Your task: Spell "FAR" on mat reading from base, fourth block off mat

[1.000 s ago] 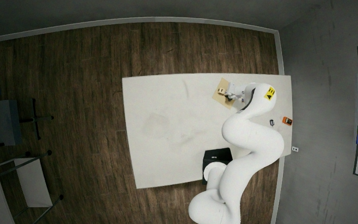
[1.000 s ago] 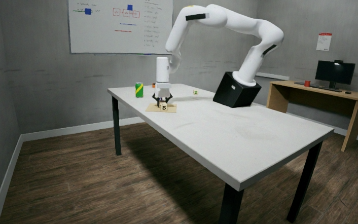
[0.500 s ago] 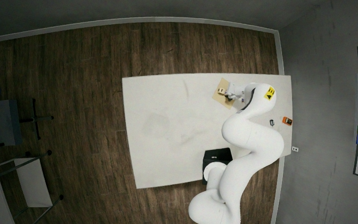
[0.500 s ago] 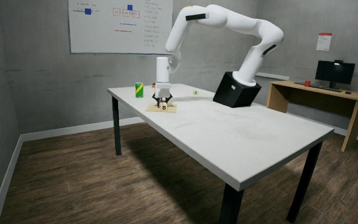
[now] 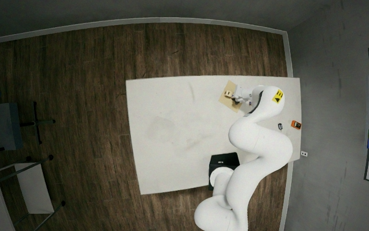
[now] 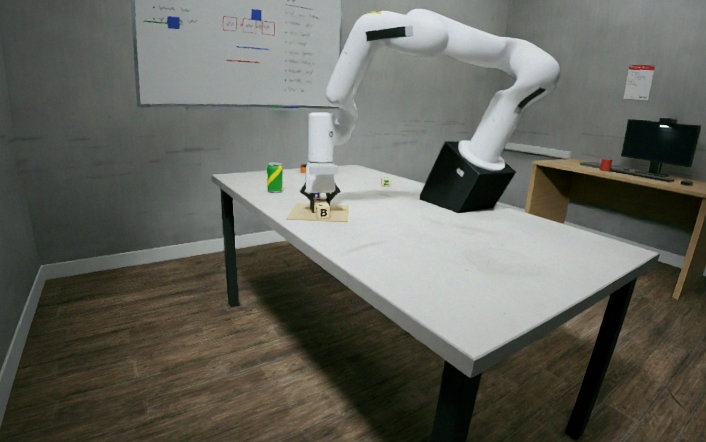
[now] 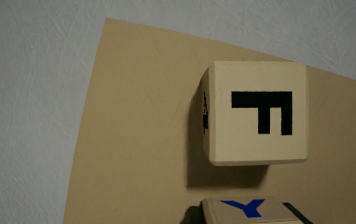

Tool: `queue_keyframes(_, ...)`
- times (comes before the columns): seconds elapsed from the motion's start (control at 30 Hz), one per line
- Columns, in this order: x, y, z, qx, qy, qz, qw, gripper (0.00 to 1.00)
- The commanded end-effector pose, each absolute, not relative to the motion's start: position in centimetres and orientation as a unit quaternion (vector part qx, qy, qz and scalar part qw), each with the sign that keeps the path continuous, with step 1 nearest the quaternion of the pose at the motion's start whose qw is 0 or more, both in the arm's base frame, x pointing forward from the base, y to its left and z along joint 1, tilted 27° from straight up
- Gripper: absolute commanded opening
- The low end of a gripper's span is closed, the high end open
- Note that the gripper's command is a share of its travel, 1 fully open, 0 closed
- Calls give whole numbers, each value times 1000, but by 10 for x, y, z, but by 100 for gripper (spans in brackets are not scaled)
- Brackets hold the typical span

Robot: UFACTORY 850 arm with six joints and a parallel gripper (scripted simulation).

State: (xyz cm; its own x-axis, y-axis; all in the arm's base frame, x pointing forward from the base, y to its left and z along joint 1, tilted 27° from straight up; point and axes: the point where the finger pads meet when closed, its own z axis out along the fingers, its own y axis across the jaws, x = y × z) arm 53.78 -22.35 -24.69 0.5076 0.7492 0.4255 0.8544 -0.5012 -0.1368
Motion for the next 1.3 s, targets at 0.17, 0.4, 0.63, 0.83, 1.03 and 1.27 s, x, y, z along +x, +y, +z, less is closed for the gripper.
queue_keyframes(0.17, 539, -224, -246, -852, -471, -158, 166, 41)
queue_keyframes(0.4, 539, -224, -246, -852, -471, -158, 166, 46)
queue_keyframes(0.63, 539, -224, -246, -852, -471, -158, 166, 58)
queue_keyframes(0.83, 539, -224, -246, -852, -471, -158, 166, 62)
queue_keyframes(1.03, 539, -224, -246, -852, -471, -158, 166, 62)
queue_keyframes(1.27, 538, -227, -242, -852, -471, -158, 166, 62)
